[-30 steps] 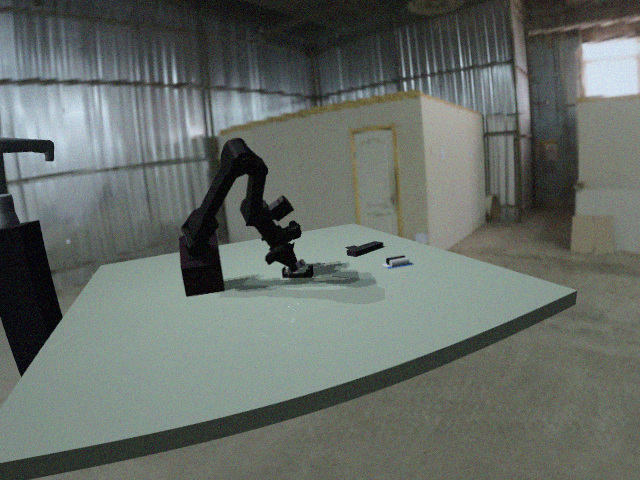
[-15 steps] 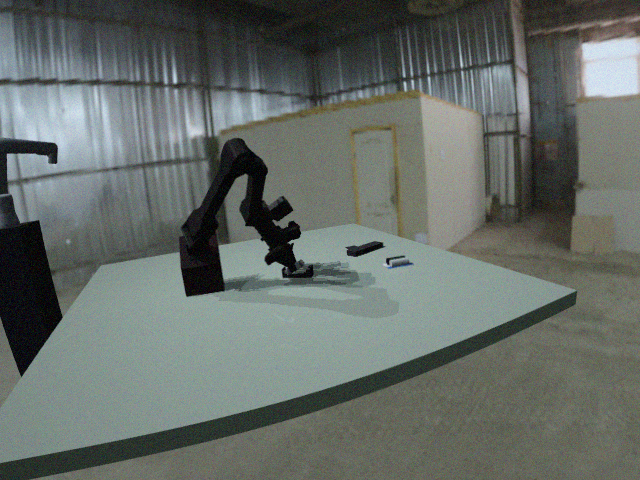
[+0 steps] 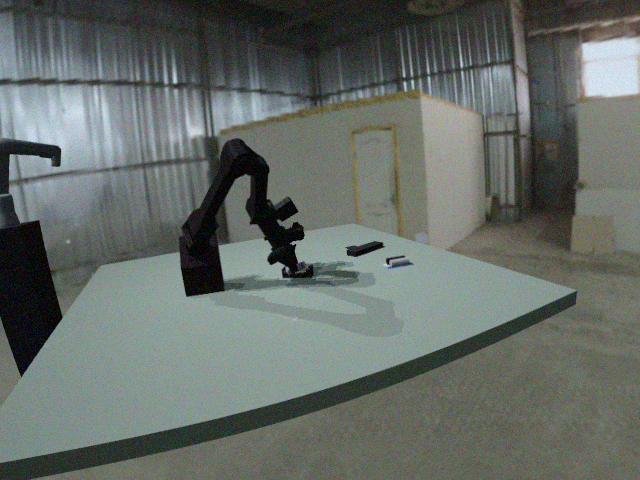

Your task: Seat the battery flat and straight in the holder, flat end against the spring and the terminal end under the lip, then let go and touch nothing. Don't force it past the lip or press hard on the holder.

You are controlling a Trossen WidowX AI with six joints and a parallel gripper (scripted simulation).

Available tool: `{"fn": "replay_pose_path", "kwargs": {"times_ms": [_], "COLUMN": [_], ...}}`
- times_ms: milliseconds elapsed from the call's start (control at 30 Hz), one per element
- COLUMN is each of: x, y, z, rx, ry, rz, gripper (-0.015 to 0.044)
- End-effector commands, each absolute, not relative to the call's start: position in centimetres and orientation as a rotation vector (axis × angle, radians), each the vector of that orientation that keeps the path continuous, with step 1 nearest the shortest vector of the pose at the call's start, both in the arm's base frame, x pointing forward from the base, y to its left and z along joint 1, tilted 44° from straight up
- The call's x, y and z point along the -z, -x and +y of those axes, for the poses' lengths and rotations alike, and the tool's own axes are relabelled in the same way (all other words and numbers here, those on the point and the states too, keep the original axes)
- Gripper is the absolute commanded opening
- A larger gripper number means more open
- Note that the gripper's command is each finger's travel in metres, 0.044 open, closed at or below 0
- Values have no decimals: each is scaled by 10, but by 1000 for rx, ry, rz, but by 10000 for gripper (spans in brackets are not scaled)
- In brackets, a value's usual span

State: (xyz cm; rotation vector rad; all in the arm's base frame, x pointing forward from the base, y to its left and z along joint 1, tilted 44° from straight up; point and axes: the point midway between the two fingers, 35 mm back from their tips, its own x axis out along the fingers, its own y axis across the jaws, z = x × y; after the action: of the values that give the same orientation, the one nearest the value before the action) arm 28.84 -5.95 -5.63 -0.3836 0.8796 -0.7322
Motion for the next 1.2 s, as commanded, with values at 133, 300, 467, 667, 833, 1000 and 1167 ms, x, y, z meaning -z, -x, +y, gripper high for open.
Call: {"fn": "replay_pose_path", "kwargs": {"times_ms": [133,300,467,667,833,1000,1167], "x": [62,63,64,64,63,63,62], "y": [-292,-294,-294,-295,-295,-295,-295], "z": [-57,-58,-59,-60,-61,-62,-63], "rx": [717,725,734,746,756,766,775], "ry": [344,333,321,307,294,282,268], "rz": [929,953,977,1006,1029,1054,1080], "gripper": [71,71,71,71,71,71,71]}}
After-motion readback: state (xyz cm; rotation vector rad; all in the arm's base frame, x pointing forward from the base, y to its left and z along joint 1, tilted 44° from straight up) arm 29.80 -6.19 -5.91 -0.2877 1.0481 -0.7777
